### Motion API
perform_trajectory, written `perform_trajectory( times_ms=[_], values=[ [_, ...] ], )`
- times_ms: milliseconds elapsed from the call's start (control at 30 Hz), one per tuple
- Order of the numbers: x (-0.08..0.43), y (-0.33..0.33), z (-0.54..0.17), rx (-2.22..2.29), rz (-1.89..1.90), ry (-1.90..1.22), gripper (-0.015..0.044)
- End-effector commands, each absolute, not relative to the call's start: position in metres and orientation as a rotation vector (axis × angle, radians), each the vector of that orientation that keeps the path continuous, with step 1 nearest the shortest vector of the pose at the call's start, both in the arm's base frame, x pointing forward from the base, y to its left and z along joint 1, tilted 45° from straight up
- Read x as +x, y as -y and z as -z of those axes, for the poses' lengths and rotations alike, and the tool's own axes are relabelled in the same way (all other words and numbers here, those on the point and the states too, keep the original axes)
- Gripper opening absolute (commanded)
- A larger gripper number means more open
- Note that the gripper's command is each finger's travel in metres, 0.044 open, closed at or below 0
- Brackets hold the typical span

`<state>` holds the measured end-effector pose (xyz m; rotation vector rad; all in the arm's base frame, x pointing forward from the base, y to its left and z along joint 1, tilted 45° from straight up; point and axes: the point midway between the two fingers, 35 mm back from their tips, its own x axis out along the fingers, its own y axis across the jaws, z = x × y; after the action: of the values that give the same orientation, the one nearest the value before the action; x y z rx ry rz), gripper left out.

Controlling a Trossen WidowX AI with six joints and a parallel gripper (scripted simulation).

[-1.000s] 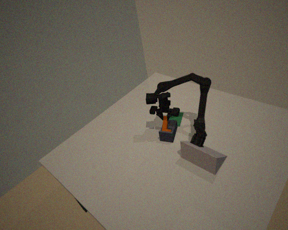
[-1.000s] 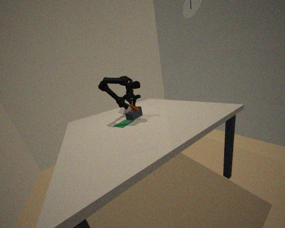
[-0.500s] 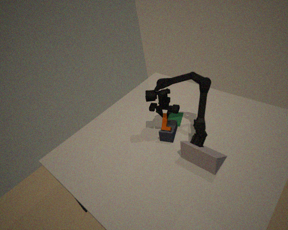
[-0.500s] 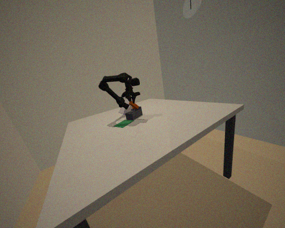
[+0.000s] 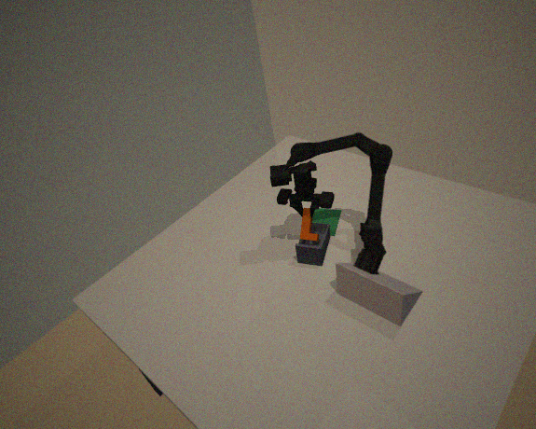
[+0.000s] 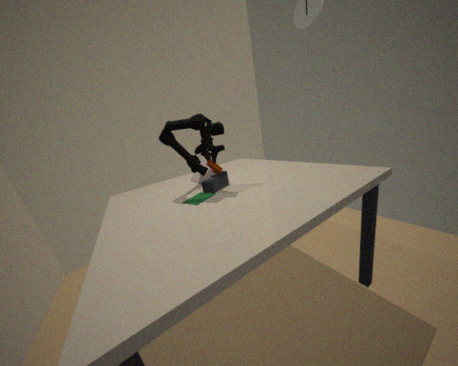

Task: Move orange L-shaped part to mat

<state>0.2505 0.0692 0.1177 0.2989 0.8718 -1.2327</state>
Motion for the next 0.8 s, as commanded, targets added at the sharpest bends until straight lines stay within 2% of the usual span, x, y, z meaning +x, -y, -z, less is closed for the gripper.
perform_trajectory(
  times_ms=[0,767],
  values=[
    [0.253,-0.065,-0.123,0.299,1.235,-0.875,0.0],
    [0.292,0.011,-0.198,0.298,1.232,-0.868,0.0]
  ],
)
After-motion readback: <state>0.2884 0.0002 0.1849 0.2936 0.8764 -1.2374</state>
